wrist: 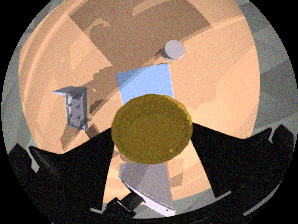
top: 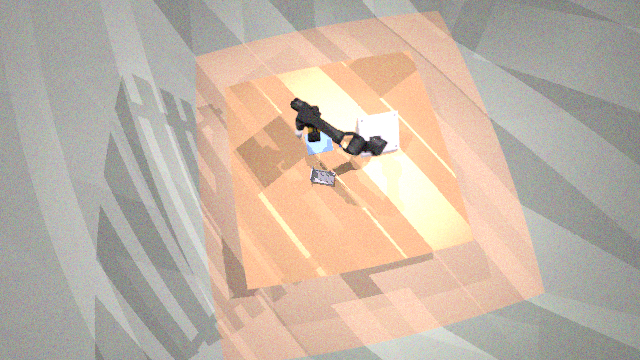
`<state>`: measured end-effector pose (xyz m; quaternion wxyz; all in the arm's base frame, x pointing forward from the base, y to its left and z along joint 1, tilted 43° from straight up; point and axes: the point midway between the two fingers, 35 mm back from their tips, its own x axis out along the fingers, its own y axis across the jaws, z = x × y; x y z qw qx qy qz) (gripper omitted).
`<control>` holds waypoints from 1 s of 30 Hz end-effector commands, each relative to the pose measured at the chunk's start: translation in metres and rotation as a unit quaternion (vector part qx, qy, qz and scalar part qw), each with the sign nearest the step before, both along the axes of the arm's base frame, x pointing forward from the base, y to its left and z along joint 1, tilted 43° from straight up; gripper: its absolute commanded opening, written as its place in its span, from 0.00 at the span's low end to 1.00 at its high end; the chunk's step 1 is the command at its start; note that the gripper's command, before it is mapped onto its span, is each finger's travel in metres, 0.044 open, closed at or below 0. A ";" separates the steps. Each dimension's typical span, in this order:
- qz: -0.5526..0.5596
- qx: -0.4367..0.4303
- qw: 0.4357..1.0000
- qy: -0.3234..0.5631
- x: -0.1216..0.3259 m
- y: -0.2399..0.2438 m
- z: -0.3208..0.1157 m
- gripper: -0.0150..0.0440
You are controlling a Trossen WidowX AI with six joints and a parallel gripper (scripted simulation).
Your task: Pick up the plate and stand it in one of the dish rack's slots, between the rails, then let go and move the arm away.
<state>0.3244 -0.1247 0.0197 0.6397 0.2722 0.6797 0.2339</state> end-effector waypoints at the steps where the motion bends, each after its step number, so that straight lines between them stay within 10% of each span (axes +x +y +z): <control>1: -0.040 -0.004 0.999 0.036 0.000 0.013 0.016 0.25; 30: -0.392 -0.018 0.850 0.351 -0.038 0.113 0.114 0.25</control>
